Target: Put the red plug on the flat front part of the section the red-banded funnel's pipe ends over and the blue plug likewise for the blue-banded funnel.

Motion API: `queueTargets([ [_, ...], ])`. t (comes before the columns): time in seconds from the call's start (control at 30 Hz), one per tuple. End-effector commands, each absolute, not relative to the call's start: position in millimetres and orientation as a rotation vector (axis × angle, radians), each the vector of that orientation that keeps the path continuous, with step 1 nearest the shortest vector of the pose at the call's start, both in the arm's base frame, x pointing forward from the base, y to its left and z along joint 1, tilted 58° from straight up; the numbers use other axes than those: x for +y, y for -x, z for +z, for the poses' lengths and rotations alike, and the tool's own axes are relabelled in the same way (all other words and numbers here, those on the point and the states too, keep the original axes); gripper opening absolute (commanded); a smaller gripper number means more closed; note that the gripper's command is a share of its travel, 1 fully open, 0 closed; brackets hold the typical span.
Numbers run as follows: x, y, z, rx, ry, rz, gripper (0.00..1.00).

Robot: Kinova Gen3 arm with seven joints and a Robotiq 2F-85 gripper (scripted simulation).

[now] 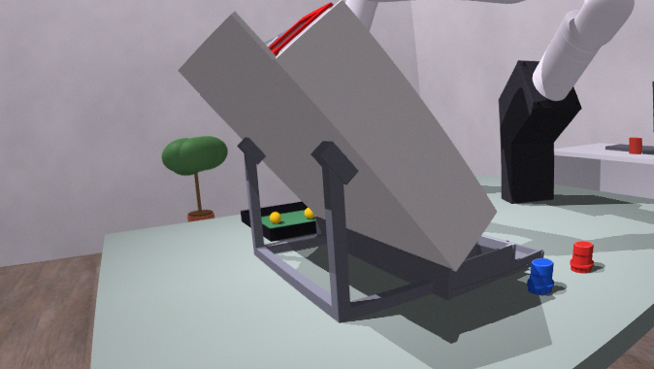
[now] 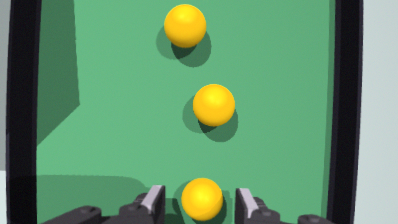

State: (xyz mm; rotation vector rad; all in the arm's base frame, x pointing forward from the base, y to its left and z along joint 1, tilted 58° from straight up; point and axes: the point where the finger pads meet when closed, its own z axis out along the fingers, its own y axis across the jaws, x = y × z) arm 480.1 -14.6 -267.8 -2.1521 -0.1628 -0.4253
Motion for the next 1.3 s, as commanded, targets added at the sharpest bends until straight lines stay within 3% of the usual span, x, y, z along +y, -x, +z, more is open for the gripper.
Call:
queueTargets([
  [0.0, -15.7, -480.5, -267.8, -0.162, 2.153, -0.427, 0.5],
  [1.27, -3.2, -483.9, -277.1, -0.162, 2.153, -0.427, 0.5],
])
